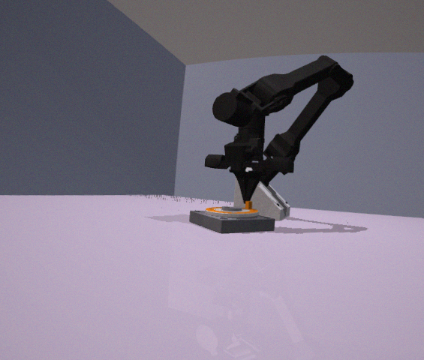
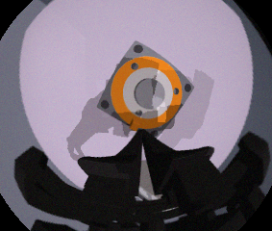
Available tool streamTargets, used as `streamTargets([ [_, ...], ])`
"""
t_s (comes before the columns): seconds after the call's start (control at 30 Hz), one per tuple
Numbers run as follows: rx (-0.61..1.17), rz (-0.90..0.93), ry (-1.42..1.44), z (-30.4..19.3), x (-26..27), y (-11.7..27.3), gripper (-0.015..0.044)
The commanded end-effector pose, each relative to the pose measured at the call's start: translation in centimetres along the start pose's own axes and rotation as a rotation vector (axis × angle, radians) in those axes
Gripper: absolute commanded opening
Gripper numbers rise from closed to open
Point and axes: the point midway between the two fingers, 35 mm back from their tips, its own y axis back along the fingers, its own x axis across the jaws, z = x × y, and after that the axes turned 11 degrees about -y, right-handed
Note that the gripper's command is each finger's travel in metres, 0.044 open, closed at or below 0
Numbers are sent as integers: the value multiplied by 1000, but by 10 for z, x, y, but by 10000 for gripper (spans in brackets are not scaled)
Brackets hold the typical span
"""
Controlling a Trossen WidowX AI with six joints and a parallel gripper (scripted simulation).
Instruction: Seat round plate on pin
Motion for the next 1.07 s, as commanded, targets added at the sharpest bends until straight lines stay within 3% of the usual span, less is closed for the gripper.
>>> streamTargets([
  [0.0,-2,5,0,1,5,0,0],
  [0.2,-2,4,0,2,6,5,0],
  [0.47,-2,3,0,-3,3,42,0],
  [1.03,0,9,-10,-2,3,34,0],
])
